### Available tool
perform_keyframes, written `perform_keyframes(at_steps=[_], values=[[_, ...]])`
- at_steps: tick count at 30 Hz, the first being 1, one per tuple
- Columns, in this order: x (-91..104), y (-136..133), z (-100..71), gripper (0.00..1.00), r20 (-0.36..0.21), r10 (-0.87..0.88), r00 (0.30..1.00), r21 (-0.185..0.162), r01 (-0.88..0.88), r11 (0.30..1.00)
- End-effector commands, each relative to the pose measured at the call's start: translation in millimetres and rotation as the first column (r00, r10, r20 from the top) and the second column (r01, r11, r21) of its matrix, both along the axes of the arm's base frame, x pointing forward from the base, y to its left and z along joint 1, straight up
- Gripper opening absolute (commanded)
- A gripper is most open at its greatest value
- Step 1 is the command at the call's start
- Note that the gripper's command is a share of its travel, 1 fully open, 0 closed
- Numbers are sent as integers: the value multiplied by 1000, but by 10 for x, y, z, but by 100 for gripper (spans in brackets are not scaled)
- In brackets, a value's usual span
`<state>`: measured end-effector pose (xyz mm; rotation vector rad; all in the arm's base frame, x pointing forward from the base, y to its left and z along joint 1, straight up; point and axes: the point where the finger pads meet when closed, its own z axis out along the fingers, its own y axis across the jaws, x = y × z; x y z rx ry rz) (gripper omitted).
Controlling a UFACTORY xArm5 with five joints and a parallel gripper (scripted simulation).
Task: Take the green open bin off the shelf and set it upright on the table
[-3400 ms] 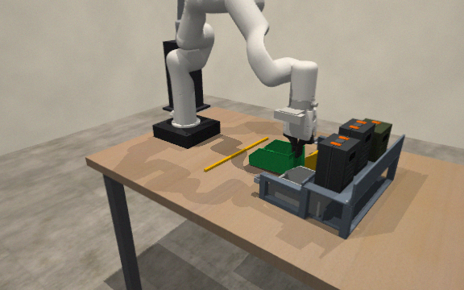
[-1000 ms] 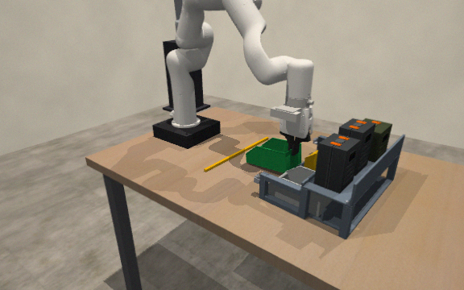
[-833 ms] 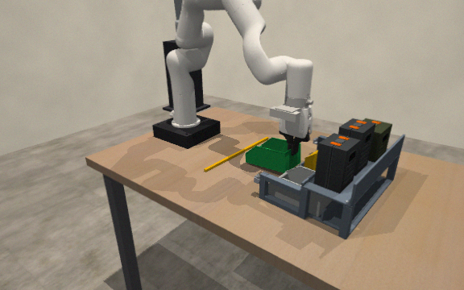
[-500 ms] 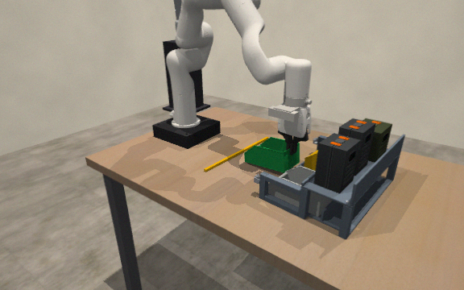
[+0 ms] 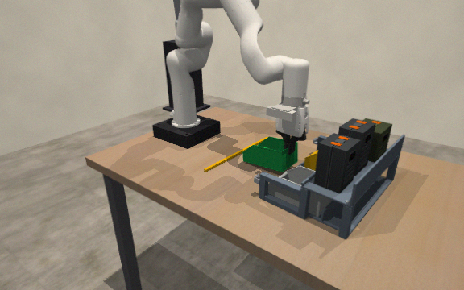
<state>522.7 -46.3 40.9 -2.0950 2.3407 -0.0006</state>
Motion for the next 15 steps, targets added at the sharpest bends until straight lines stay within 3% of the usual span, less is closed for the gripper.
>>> perform_keyframes(at_steps=[1, 15], values=[[-7, 1, 22, 0, 5, 0, 1000, -6, 0, 1000], [-76, 9, 22, 0, 5, 0, 1000, -6, 0, 1000]])
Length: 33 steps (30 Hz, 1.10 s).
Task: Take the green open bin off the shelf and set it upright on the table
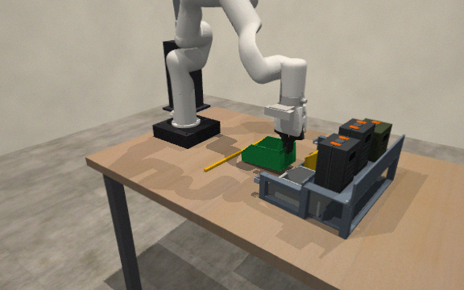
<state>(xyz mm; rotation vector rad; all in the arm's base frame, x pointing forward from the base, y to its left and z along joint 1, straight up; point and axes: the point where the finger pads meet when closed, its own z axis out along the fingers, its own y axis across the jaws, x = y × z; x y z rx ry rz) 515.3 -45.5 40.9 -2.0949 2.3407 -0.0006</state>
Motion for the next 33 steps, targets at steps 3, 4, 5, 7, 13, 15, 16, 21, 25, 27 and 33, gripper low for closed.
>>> perform_keyframes(at_steps=[3, 4, 5, 7, 13, 15, 16, 21, 25, 27, 33], values=[[-17, 2, 22, 0, 5, 0, 1000, -6, 0, 1000], [-22, 3, 22, 0, 5, 0, 1000, -6, 0, 1000], [-27, 4, 22, 0, 5, 0, 1000, -6, 0, 1000], [-37, 5, 22, 0, 5, 0, 1000, -6, 0, 1000], [-62, 7, 21, 0, 5, 0, 1000, -6, 0, 1000], [-76, 9, 21, 0, 5, 0, 1000, -6, 0, 1000], [-81, 10, 21, 0, 5, 0, 1000, -6, 0, 1000], [-106, 12, 21, 0, 5, 0, 1000, -6, 0, 1000], [-126, 15, 21, 0, 5, 0, 1000, -6, 0, 1000], [-128, 15, 21, 0, 5, 0, 1000, -6, 0, 1000], [-123, 14, 2, 0, 5, 0, 1000, -6, 0, 1000]])
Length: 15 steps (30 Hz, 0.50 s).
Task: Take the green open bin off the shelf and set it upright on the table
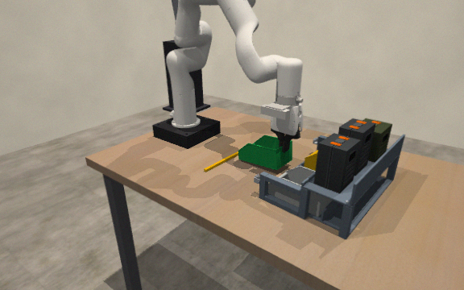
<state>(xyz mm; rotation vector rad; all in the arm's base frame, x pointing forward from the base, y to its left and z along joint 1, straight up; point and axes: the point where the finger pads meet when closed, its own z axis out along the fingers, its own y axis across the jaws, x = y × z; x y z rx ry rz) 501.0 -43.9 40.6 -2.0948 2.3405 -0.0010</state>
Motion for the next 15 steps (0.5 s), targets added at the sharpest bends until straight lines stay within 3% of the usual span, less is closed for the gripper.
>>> perform_keyframes(at_steps=[1, 15], values=[[19, -2, 0, 0, 5, 0, 1000, -6, 0, 1000], [20, -2, -64, 0, 5, 0, 1000, -6, 0, 1000]])
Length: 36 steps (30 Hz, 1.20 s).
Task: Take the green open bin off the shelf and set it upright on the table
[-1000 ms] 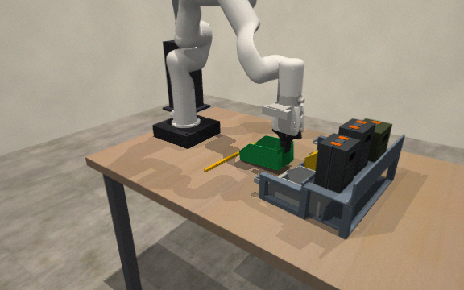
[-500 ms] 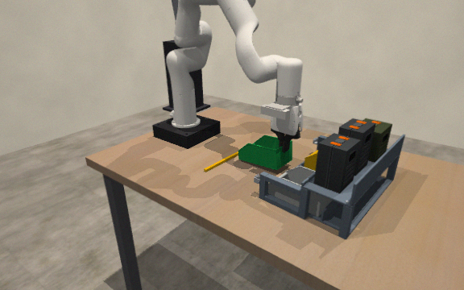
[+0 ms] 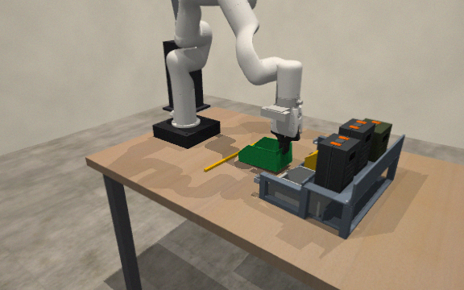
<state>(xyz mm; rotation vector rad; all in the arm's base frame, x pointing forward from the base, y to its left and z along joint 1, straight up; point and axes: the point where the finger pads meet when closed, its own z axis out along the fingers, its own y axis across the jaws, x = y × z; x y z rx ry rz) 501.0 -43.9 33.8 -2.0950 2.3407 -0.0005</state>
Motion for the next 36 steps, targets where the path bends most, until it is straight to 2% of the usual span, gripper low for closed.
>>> perform_keyframes(at_steps=[1, 36], values=[[20, -2, -1, 0, 5, 0, 1000, -6, 0, 1000], [20, -2, -131, 0, 5, 0, 1000, -6, 0, 1000]])
